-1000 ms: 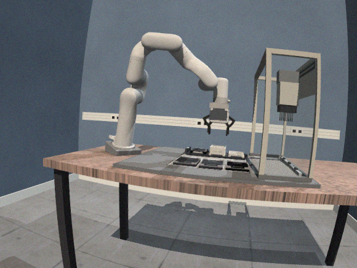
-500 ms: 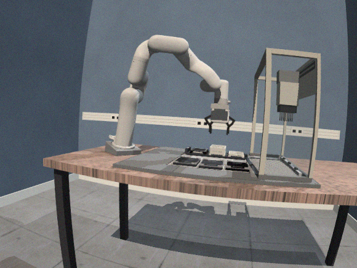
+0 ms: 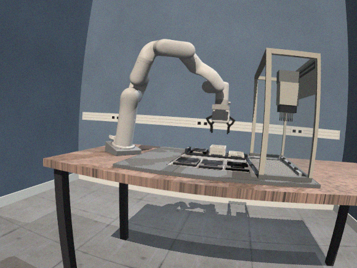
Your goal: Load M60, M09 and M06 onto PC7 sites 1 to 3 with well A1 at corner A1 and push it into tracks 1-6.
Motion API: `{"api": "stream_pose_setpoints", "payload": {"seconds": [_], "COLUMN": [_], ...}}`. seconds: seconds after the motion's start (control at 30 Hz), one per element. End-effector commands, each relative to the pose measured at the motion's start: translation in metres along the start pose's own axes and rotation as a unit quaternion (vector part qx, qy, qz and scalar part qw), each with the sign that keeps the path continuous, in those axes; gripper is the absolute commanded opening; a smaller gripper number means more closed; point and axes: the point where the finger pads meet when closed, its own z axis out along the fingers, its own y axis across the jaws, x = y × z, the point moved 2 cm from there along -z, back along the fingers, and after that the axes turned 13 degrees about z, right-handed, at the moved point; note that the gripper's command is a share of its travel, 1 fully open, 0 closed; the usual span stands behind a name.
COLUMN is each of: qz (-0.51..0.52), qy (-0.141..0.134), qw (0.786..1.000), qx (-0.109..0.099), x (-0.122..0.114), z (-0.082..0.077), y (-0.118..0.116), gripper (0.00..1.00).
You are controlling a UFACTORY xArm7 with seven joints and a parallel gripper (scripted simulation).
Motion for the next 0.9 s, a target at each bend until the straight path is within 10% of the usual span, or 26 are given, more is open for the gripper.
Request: {"api": "stream_pose_setpoints", "payload": {"seconds": [0.0, 0.87], "qz": [0.000, 0.000], "qy": [0.000, -0.001], "qw": [1.000, 1.000], "qx": [0.002, 0.001], "x": [-0.020, -0.045], "z": [-0.001, 0.007], "y": [0.003, 0.009], "gripper": [1.00, 1.00]}}
